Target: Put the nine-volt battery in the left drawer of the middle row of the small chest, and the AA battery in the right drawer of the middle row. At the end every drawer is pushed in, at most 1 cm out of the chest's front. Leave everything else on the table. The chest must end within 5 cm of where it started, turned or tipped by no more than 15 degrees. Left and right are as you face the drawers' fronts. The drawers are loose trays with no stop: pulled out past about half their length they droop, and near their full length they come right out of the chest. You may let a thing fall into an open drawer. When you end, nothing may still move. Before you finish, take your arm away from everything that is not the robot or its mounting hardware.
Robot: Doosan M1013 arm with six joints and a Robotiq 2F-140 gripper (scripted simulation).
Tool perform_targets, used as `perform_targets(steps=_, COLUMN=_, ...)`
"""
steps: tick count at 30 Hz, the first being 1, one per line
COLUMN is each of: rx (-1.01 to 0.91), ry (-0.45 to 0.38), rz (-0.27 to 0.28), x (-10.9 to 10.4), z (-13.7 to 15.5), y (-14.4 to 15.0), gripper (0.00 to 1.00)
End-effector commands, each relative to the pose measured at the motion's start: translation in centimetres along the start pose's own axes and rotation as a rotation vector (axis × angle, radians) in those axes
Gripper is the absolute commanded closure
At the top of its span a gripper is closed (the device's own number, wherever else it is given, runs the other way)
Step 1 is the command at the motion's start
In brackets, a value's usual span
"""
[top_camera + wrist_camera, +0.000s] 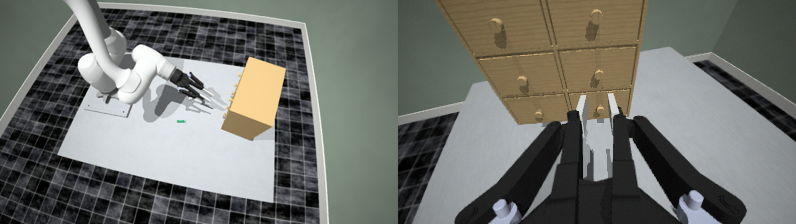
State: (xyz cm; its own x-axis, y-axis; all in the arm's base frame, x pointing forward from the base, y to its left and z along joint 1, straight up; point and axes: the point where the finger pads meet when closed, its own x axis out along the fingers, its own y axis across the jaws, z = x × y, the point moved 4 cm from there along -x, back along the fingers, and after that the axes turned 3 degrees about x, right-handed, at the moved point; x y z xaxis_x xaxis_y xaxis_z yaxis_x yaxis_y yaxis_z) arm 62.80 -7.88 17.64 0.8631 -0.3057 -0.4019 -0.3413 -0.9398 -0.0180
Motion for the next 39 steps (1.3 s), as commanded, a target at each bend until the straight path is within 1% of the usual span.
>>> perform_targets(steps=1, rx=0.011, ry=0.06, rz=-0.047, x=0.3, z=0.2, y=1.1, gripper=0.8)
perform_targets(steps=13, rx=0.011, ry=0.06, rz=-0.047, x=0.3, z=0.2, y=1.1, gripper=0.8)
perform_targets(steps=20, rx=0.011, ry=0.06, rz=-0.047, x=0.7, z=0.2, y=1.1, gripper=0.8)
perform_targets(steps=25, rx=0.011, ry=0.06, rz=-0.047, x=1.9, z=0.0, y=1.1, gripper=0.8)
perform_targets(steps=34, rx=0.011, ry=0.06, rz=-0.047, x=4.9, z=-0.3, y=0.9, gripper=0.8)
perform_targets(steps=36, rx=0.011, ry=0.06, rz=-0.047, x=4.9, z=-0.3, y=0.9, gripper=0.8)
perform_targets(steps=39, rx=0.011, ry=0.06, rz=-0.047, x=5.8, z=-0.4, y=0.9, gripper=0.8)
